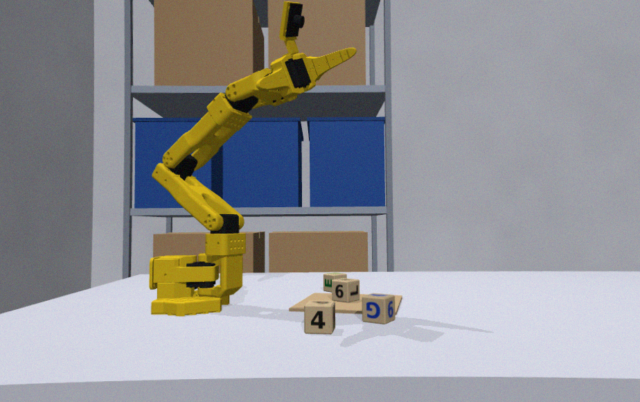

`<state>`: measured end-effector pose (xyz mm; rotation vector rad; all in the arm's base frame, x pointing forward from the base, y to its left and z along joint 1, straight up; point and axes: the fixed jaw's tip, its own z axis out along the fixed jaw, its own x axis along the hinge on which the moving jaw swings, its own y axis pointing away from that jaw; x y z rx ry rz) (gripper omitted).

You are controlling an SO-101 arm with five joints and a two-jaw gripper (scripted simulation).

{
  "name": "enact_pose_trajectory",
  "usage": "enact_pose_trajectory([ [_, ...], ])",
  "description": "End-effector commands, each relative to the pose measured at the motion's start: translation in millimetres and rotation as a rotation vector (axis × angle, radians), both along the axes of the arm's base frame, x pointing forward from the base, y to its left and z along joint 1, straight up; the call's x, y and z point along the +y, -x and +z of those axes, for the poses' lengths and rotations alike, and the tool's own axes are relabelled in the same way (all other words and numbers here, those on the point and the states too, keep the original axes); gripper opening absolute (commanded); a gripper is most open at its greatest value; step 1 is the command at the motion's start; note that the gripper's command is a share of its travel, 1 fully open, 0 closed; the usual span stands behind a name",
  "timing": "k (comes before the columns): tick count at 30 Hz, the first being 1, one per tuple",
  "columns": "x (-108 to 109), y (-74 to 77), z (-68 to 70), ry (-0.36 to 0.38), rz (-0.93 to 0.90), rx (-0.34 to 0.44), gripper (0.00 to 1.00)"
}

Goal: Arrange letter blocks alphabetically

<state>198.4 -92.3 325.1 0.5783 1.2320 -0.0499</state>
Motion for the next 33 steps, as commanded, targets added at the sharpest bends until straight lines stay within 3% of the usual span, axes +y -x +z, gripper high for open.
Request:
enact_pose_trajectory([
  [1,6.6,6.8,16.5,0.038,0.010,-0.045,1.00],
  [7,7.1,5.8,14.1,0.036,0.013,-0.030,1.00],
  [15,10.5,-0.6,-2.2,0.022,0.035,0.067,1.00],
  [23,11.1,-1.3,-4.5,0.021,0.039,0.081,1.00],
  [33,16.0,-6.6,-23.1,0.009,0.067,0.192,1.00],
])
